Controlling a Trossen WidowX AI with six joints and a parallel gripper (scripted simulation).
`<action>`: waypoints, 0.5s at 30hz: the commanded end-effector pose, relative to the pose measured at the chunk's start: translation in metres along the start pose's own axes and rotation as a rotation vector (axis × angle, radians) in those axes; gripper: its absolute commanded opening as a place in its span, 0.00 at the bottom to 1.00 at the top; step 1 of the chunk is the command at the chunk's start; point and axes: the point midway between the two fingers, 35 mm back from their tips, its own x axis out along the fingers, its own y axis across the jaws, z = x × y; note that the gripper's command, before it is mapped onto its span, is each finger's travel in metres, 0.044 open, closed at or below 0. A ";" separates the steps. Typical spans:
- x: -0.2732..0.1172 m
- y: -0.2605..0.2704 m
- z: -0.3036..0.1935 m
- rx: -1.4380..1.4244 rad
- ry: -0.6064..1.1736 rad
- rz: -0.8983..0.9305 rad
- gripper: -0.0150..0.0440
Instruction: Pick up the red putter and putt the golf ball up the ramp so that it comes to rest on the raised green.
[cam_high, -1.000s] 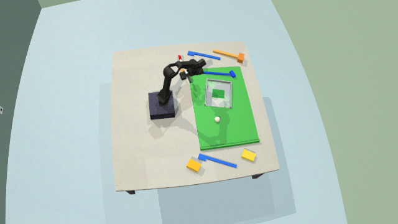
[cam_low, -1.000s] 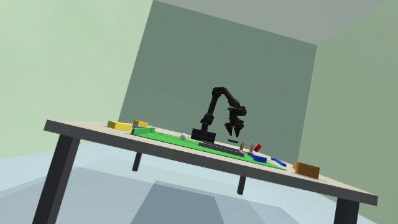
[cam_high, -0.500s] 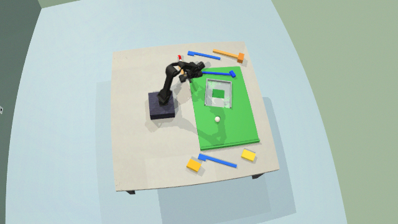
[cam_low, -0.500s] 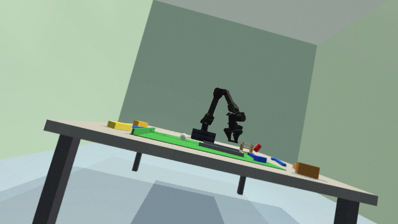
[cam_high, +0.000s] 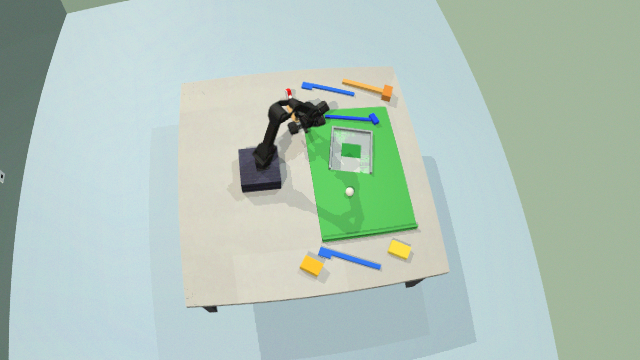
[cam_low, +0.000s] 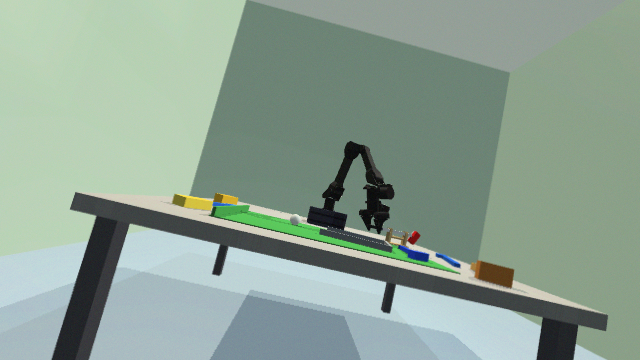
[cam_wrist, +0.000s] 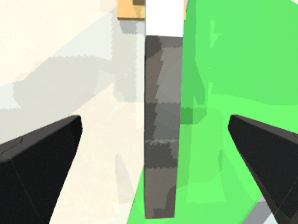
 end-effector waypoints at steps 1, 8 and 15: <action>0.007 0.002 -0.003 0.004 0.004 0.005 1.00; 0.006 0.001 -0.002 0.001 0.001 0.002 0.87; 0.006 0.001 -0.002 0.001 0.001 0.002 0.56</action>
